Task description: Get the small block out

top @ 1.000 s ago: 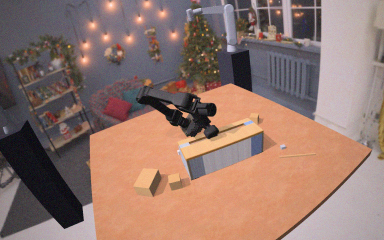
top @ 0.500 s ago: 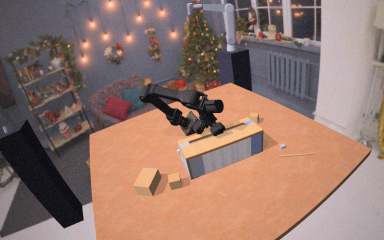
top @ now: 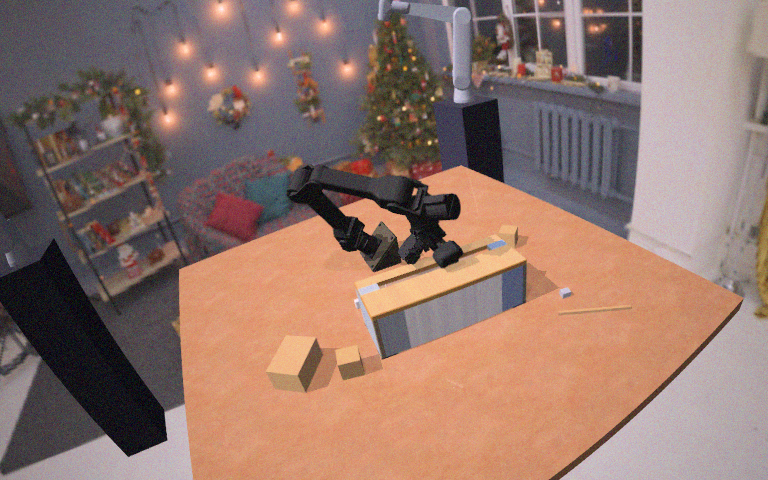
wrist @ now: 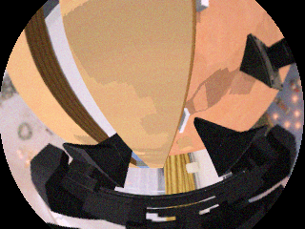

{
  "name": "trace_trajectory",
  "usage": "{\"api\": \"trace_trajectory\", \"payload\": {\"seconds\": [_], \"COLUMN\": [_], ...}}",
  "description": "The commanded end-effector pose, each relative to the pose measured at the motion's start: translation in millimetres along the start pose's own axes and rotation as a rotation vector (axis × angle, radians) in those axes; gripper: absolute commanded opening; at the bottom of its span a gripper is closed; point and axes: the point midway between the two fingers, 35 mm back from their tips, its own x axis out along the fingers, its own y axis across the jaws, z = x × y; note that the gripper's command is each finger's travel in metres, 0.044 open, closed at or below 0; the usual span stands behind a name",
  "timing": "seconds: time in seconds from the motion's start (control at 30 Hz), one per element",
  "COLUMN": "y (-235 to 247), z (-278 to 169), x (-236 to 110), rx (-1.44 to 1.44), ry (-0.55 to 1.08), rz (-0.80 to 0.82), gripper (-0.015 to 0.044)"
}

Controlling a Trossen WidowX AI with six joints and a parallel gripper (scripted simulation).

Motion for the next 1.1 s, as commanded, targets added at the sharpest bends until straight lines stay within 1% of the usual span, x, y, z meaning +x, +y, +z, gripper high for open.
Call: {"api": "trace_trajectory", "payload": {"seconds": [0.0,0.17,0.37,1.07], "y": [1.6,1.1,1.1,1.1], "z": [-5.8,4.9,5.7,-14.6], "x": [1.7,-2.0,-2.3,4.8], "rx": [0.005,0.005,0.005,0.005], "ry": [0.005,0.004,0.004,0.005], "rz": [0.001,0.0,0.0,0.001], "gripper": [0.04,0.04,0.04,0.04]}}
